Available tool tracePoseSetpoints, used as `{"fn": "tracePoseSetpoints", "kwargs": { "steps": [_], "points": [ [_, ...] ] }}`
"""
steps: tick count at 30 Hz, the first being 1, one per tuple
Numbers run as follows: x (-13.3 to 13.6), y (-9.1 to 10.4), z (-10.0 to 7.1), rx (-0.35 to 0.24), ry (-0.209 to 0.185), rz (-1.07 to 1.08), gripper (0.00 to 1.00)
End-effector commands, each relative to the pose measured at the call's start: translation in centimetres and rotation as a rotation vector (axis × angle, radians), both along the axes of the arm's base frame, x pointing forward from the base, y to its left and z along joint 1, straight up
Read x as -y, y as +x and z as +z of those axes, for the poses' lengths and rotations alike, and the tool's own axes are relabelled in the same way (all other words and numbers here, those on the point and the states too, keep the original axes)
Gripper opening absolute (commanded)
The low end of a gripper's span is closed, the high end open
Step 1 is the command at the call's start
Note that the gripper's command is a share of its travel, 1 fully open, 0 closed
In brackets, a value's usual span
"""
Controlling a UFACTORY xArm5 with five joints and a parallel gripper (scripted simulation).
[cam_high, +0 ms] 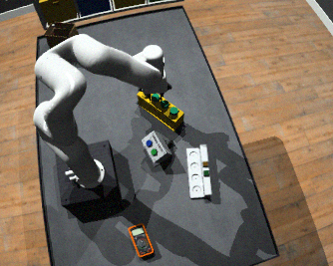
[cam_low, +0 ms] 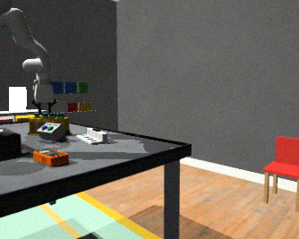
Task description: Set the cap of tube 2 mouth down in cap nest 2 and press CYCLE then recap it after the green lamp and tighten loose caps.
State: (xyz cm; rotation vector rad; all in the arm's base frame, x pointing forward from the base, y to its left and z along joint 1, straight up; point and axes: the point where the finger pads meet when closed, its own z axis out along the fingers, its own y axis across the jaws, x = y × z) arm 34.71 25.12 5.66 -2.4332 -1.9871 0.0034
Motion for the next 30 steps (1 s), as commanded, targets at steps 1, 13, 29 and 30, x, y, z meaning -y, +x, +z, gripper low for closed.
{"fn": "tracePoseSetpoints", "kwargs": {
  "steps": [1, 13, 29, 30],
  "points": [
    [-0.08, 0.11, -0.04, 0.005, 0.000, 0.000, 0.46],
    [-0.08, 0.11, -0.39, 0.005, 0.000, 0.000, 0.00],
    [-0.08, 0.11, -0.38, 0.005, 0.000, 0.100, 0.00],
    [-0.08, 0.11, -0.38, 0.005, 0.000, 0.150, 0.00]
  ]
}}
